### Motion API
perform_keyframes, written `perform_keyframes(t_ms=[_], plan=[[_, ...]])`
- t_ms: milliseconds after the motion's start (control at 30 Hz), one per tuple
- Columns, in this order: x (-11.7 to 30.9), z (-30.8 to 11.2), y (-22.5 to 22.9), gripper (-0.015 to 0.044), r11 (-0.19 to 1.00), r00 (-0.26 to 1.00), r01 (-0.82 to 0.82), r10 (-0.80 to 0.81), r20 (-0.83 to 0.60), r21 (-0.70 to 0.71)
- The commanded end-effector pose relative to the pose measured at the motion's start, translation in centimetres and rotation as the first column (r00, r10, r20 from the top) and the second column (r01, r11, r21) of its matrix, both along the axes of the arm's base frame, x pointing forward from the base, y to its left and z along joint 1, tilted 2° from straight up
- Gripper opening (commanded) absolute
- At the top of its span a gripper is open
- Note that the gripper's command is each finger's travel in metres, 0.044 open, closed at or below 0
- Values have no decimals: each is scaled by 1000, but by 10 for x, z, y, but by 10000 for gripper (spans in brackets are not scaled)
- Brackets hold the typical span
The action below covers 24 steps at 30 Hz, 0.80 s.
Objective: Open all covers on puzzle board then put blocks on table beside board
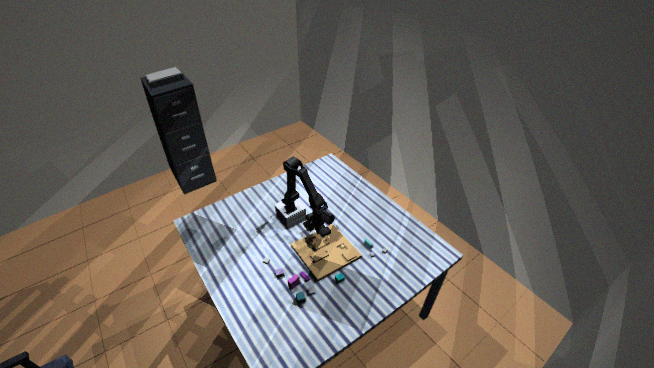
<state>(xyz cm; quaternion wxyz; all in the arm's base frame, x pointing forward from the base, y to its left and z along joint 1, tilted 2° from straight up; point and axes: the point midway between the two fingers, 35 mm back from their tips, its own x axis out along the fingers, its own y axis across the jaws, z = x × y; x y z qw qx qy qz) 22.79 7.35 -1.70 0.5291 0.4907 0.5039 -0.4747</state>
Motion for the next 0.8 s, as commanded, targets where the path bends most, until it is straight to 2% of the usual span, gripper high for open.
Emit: perform_keyframes(t_ms=[0,767], plan=[[0,-5,0,0,1000,1000,1,-1,0,0],[0,-20,-5,0,1000,1000,1,-1,0,-1]])
